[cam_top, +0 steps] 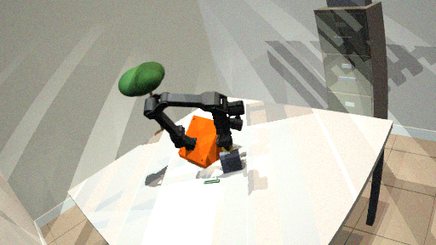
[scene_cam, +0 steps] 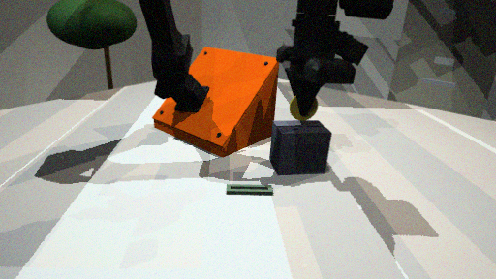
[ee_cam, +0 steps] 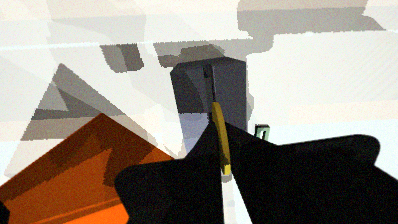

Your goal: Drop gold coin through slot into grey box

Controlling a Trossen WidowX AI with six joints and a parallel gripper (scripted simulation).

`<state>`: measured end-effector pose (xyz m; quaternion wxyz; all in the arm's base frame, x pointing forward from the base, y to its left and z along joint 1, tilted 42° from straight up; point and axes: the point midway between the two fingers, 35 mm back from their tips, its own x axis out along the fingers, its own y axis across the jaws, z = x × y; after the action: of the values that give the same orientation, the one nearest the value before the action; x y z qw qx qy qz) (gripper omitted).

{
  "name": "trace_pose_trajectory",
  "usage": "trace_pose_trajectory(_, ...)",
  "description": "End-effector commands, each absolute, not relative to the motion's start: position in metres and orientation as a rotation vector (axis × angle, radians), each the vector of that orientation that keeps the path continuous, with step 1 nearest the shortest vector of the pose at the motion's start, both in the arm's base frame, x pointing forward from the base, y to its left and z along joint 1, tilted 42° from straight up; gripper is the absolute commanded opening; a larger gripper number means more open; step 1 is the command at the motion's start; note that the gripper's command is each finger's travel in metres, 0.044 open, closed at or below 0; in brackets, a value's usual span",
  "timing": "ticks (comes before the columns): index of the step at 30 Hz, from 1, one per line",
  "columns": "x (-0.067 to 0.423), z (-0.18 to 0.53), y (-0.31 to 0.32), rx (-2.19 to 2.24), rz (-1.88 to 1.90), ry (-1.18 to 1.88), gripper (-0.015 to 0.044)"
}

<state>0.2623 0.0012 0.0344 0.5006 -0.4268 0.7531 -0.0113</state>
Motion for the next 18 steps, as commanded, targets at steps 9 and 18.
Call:
trace_pose_trajectory(9,0.2604,0.0289,-0.0039,-1.039,-0.026,1.823,0.0000)
trace_pose_trajectory(18,0.2612,0.0284,-0.0040,-1.032,-0.028,1.821,0.0105)
